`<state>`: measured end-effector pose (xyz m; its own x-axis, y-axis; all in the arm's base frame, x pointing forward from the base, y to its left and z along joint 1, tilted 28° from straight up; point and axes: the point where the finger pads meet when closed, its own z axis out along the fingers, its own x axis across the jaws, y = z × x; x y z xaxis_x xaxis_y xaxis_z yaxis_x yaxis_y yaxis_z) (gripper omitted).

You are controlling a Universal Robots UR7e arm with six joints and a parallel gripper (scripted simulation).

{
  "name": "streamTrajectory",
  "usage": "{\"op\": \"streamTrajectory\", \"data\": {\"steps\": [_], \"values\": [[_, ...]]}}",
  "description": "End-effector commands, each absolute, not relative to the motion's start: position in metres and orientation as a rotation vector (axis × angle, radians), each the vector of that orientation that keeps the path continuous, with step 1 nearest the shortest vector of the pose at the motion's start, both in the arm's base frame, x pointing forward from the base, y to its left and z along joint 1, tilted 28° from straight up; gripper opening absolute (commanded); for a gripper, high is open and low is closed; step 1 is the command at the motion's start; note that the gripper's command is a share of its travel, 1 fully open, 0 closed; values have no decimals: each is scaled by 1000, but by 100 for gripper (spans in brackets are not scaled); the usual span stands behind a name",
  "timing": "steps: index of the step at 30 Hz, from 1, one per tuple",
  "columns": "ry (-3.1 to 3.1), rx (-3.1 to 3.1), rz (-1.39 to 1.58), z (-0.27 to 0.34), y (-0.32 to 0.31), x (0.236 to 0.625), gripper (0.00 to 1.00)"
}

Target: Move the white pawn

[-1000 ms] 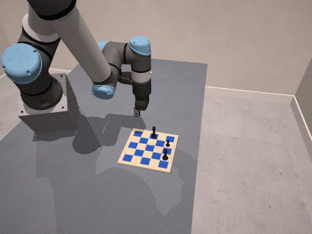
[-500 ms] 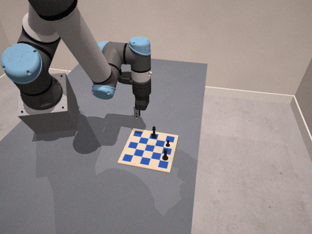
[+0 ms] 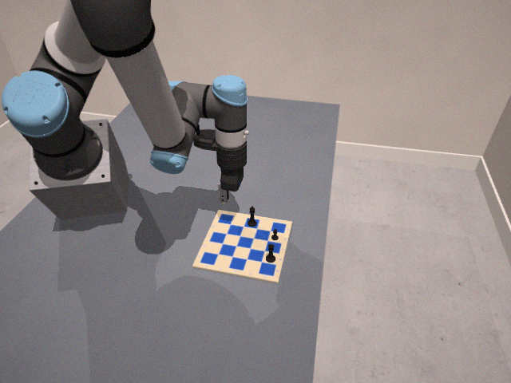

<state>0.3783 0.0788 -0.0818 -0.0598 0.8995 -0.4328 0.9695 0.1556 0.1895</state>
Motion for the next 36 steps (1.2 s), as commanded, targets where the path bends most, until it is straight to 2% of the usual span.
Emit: {"op": "streamTrajectory", "data": {"steps": [1, 14, 36], "values": [[1985, 1771, -195, -97, 71, 387, 0], [1985, 1771, -195, -131, 56, 397, 0], [1986, 1770, -195, -134, 55, 397, 0]]}}
